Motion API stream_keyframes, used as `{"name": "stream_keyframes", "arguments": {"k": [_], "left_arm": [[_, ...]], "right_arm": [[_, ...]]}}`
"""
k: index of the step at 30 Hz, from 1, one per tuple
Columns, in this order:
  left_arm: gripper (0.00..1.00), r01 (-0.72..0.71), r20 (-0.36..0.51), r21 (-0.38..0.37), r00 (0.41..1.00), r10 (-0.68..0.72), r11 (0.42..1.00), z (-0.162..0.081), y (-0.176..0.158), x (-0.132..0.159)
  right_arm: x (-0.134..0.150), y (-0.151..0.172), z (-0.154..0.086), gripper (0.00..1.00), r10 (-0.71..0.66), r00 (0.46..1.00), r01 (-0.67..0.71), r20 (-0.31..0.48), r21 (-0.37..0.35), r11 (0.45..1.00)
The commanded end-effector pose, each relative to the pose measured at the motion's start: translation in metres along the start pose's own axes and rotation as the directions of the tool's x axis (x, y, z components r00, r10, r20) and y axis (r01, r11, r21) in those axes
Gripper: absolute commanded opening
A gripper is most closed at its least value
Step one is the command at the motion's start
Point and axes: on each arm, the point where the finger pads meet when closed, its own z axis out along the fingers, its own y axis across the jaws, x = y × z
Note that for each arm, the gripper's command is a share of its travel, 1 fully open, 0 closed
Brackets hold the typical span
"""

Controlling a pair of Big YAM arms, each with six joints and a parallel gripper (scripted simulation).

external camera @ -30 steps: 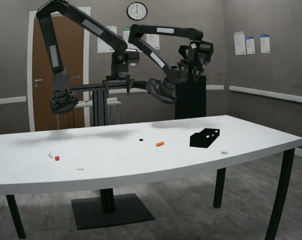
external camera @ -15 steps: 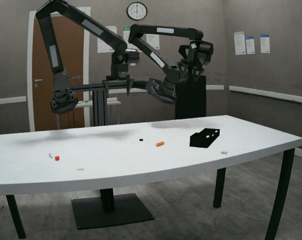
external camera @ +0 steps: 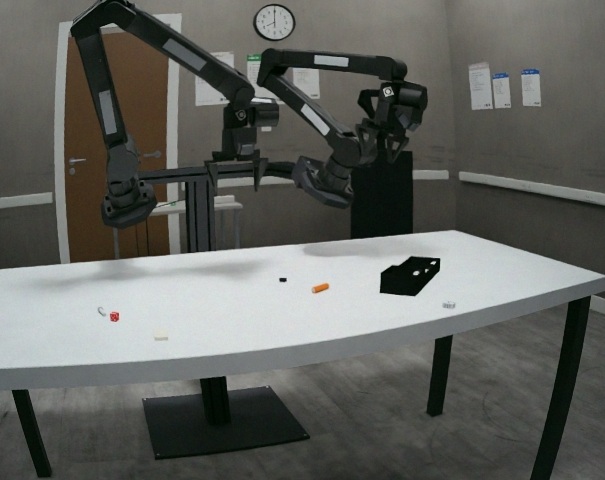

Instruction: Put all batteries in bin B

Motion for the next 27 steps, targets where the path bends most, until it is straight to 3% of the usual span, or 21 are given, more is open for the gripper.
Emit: {"name": "stream_keyframes", "arguments": {"k": [1, 10, 15, 25, 27], "left_arm": [[1.00, -0.004, 0.042, -0.012, 0.999, 0.005, 1.000, -0.022, 0.000, -0.010], [1.00, -0.004, 0.042, -0.012, 0.999, 0.005, 1.000, -0.022, 0.000, -0.010], [1.00, -0.004, 0.042, -0.012, 0.999, 0.005, 1.000, -0.022, 0.000, -0.010], [1.00, -0.004, 0.042, -0.012, 0.999, 0.005, 1.000, -0.022, 0.000, -0.010], [1.00, -0.004, 0.042, -0.012, 0.999, 0.005, 1.000, -0.022, 0.000, -0.010]], "right_arm": [[-0.006, -0.001, -0.002, 1.00, 0.007, 1.000, -0.007, -0.001, -0.001, 1.000], [-0.005, 0.009, -0.006, 1.00, 0.010, 1.000, -0.010, 0.001, -0.020, 1.000], [-0.028, 0.056, 0.004, 1.00, -0.225, 0.974, 0.225, 0.005, -0.029, 0.974], [-0.064, 0.128, 0.025, 1.00, -0.481, 0.877, 0.481, 0.012, 0.009, 0.877], [-0.064, 0.128, 0.025, 1.00, -0.481, 0.877, 0.481, 0.012, 0.009, 0.877]]}}
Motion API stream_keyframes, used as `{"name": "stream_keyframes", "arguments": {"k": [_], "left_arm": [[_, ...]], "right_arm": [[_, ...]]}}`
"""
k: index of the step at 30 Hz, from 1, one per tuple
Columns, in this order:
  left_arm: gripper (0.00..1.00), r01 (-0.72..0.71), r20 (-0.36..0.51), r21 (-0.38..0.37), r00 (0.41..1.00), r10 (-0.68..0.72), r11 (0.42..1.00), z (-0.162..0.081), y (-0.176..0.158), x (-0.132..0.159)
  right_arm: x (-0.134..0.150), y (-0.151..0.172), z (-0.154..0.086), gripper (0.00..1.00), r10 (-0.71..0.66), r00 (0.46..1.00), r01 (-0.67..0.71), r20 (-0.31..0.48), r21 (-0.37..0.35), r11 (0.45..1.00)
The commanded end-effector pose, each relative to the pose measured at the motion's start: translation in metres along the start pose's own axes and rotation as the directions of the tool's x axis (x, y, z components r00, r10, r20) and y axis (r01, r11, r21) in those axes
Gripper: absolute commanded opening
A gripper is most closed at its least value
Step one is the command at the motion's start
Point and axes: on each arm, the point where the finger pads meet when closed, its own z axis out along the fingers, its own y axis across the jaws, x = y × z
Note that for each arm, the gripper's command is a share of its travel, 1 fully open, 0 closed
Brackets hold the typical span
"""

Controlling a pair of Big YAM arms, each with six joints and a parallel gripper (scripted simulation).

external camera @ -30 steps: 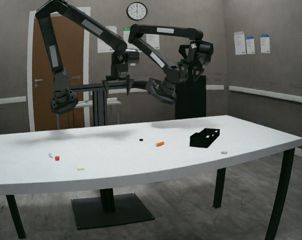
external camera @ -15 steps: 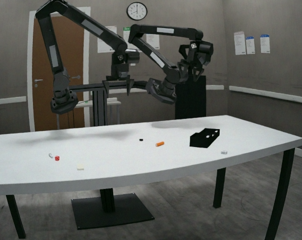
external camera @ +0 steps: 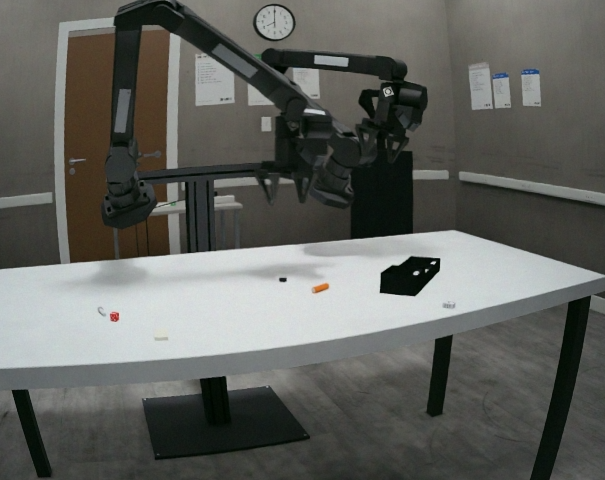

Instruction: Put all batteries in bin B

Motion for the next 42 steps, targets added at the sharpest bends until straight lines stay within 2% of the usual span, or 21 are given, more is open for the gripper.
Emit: {"name": "stream_keyframes", "arguments": {"k": [1, 2, 7, 15, 17, 18, 20, 32, 34, 35, 38, 42], "left_arm": [[1.00, -0.004, 0.042, -0.012, 0.999, 0.005, 1.000, -0.022, 0.000, -0.010], [1.00, -0.004, 0.042, -0.012, 0.999, 0.005, 1.000, -0.022, 0.000, -0.010], [1.00, -0.004, 0.042, -0.012, 0.999, 0.005, 1.000, -0.022, 0.000, -0.010], [1.00, -0.004, 0.042, -0.012, 0.999, 0.005, 1.000, -0.022, 0.000, -0.010], [1.00, -0.004, 0.042, -0.012, 0.999, 0.005, 1.000, -0.022, 0.000, -0.010], [1.00, -0.004, 0.042, -0.012, 0.999, 0.005, 1.000, -0.022, 0.000, -0.010], [1.00, -0.004, 0.042, -0.012, 0.999, 0.005, 1.000, -0.022, 0.000, -0.010], [1.00, -0.004, 0.042, -0.012, 0.999, 0.005, 1.000, -0.022, 0.000, -0.010], [1.00, -0.004, 0.042, -0.012, 0.999, 0.005, 1.000, -0.022, 0.000, -0.010], [1.00, -0.004, 0.042, -0.012, 0.999, 0.005, 1.000, -0.022, 0.000, -0.010], [1.00, -0.004, 0.042, -0.012, 0.999, 0.005, 1.000, -0.022, 0.000, -0.010], [1.00, -0.004, 0.042, -0.012, 0.999, 0.005, 1.000, -0.022, 0.000, -0.010]], "right_arm": [[-0.030, 0.017, -0.011, 1.00, -0.150, 0.988, 0.151, 0.021, -0.042, 0.988], [-0.031, 0.024, -0.001, 1.00, -0.179, 0.984, 0.179, 0.015, -0.037, 0.983], [-0.062, 0.050, 0.009, 1.00, -0.295, 0.955, 0.296, 0.027, -0.057, 0.953], [-0.109, 0.088, 0.024, 1.00, -0.307, 0.952, 0.308, 0.013, -0.043, 0.951], [-0.109, 0.088, 0.024, 1.00, -0.307, 0.952, 0.308, 0.013, -0.043, 0.951], [-0.109, 0.100, 0.019, 1.00, -0.322, 0.946, 0.323, 0.024, -0.045, 0.945], [-0.127, 0.103, 0.029, 1.00, -0.307, 0.952, 0.307, 0.014, -0.041, 0.951], [-0.201, 0.166, 0.051, 1.00, -0.305, 0.952, 0.306, 0.015, -0.040, 0.951], [-0.201, 0.166, 0.051, 1.00, -0.305, 0.952, 0.306, 0.015, -0.040, 0.951], [-0.197, 0.183, 0.041, 1.00, -0.327, 0.944, 0.328, 0.031, -0.046, 0.943], [-0.225, 0.186, 0.058, 1.00, -0.305, 0.952, 0.305, 0.016, -0.041, 0.951], [-0.249, 0.207, 0.065, 1.00, -0.304, 0.952, 0.305, 0.017, -0.040, 0.952]]}}
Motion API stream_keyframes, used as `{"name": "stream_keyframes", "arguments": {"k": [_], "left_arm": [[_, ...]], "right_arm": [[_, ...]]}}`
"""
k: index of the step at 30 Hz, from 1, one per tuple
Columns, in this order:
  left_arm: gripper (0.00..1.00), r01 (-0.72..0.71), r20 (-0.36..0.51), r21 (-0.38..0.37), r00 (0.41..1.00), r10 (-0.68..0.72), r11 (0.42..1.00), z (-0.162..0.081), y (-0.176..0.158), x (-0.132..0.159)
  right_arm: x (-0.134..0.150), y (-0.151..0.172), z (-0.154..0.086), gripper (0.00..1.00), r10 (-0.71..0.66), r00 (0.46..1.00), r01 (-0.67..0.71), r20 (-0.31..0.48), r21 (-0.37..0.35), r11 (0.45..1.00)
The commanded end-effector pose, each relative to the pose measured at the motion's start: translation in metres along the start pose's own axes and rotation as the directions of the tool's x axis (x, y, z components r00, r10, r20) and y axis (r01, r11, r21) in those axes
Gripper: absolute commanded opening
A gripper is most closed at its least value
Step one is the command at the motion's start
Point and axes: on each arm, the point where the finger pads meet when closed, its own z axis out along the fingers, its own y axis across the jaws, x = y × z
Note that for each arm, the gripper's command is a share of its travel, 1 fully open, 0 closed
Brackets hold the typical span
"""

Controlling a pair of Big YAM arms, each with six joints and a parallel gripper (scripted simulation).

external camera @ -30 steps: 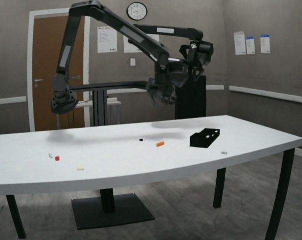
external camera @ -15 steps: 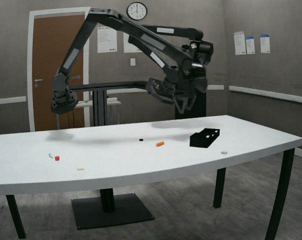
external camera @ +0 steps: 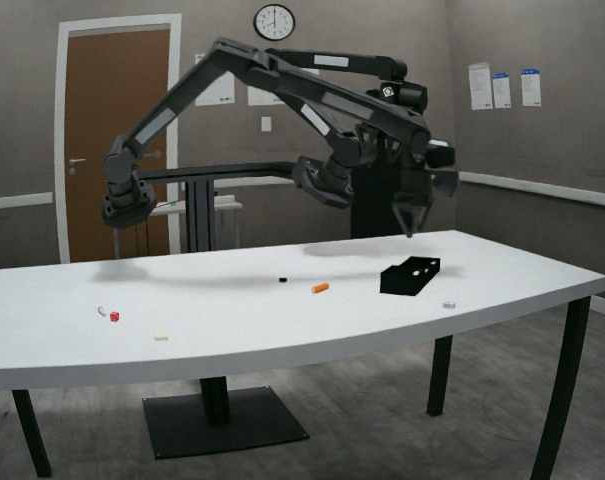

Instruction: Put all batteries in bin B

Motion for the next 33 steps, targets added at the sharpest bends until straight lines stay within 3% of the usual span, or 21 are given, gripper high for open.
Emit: {"name": "stream_keyframes", "arguments": {"k": [1, 4, 9, 10, 11, 12, 17, 33], "left_arm": [[1.00, -0.004, 0.042, -0.012, 0.999, 0.005, 1.000, -0.022, 0.000, -0.010], [1.00, -0.004, 0.042, -0.012, 0.999, 0.005, 1.000, -0.022, 0.000, -0.010], [1.00, -0.004, 0.042, -0.012, 0.999, 0.005, 1.000, -0.022, 0.000, -0.010], [1.00, -0.004, 0.042, -0.012, 0.999, 0.005, 1.000, -0.022, 0.000, -0.010], [1.00, -0.004, 0.042, -0.012, 0.999, 0.005, 1.000, -0.022, 0.000, -0.010], [1.00, -0.004, 0.042, -0.012, 0.999, 0.005, 1.000, -0.022, 0.000, -0.010], [1.00, -0.004, 0.042, -0.012, 0.999, 0.005, 1.000, -0.022, 0.000, -0.010], [1.00, -0.004, 0.042, -0.012, 0.999, 0.005, 1.000, -0.022, 0.000, -0.010]], "right_arm": [[-0.040, -0.002, 0.005, 1.00, 0.012, 1.000, -0.012, -0.007, 0.007, 1.000], [-0.057, 0.005, 0.010, 1.00, 0.023, 1.000, -0.023, -0.007, 0.007, 1.000], [-0.054, 0.016, 0.003, 1.00, 0.012, 1.000, -0.012, 0.002, 0.003, 1.000], [-0.049, 0.030, -0.008, 1.00, -0.009, 1.000, 0.009, 0.014, -0.003, 1.000], [-0.060, 0.022, -0.028, 1.00, 0.010, 0.999, -0.009, 0.038, -0.017, 1.000], [-0.064, 0.017, -0.032, 1.00, 0.019, 0.999, -0.018, 0.043, -0.020, 1.000], [-0.060, 0.019, -0.024, 1.00, 0.014, 0.999, -0.014, 0.031, -0.013, 1.000], [-0.063, 0.019, -0.036, 1.00, 0.016, 0.999, -0.015, 0.044, -0.020, 1.000]]}}
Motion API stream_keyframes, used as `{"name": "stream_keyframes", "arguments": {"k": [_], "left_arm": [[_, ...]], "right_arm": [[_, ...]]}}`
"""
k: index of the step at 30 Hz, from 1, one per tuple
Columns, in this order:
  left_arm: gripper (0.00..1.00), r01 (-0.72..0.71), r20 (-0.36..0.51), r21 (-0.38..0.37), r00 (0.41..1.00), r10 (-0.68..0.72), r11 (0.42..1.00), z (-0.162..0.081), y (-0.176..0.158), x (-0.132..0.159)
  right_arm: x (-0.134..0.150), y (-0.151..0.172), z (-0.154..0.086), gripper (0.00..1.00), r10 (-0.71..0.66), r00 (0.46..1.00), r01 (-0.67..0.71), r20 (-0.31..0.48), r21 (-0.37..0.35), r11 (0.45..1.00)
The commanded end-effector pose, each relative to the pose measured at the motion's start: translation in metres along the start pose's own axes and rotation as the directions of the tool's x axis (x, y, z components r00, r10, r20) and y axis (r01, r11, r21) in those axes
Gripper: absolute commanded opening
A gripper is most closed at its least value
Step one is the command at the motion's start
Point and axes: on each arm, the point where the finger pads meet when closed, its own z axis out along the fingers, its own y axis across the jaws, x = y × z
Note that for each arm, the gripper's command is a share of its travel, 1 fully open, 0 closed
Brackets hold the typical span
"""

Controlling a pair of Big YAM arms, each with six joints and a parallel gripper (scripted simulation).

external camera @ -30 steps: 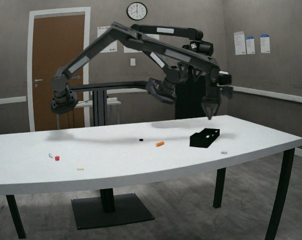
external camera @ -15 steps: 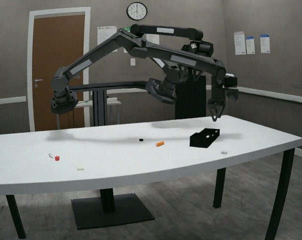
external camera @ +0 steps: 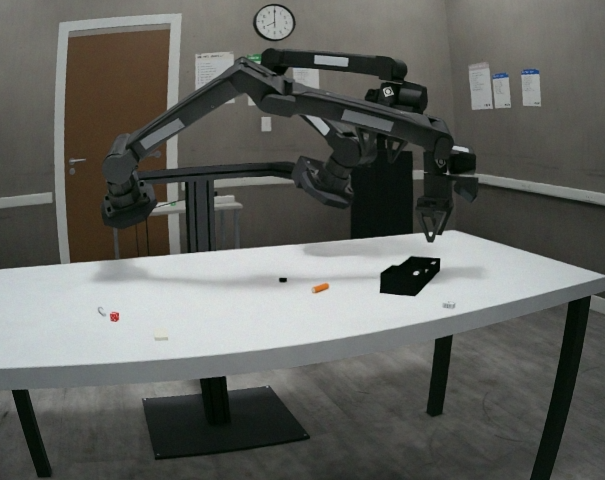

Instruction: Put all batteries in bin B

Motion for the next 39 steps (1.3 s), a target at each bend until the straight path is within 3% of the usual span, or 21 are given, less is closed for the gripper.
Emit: {"name": "stream_keyframes", "arguments": {"k": [1, 32, 33, 39], "left_arm": [[1.00, -0.004, 0.042, -0.012, 0.999, 0.005, 1.000, -0.022, 0.000, -0.010], [1.00, -0.004, 0.042, -0.012, 0.999, 0.005, 1.000, -0.022, 0.000, -0.010], [1.00, -0.004, 0.042, -0.012, 0.999, 0.005, 1.000, -0.022, 0.000, -0.010], [1.00, -0.004, 0.042, -0.012, 0.999, 0.005, 1.000, -0.022, 0.000, -0.010]], "right_arm": [[-0.018, 0.007, -0.046, 1.00, 0.017, 0.998, -0.015, 0.061, -0.030, 0.999], [-0.001, 0.009, -0.032, 1.00, -0.007, 1.000, 0.008, 0.030, -0.012, 1.000], [-0.019, 0.005, -0.060, 1.00, 0.026, 0.997, -0.024, 0.067, -0.036, 0.999], [-0.013, 0.003, -0.092, 1.00, 0.027, 0.997, -0.024, 0.066, -0.039, 0.999]]}}
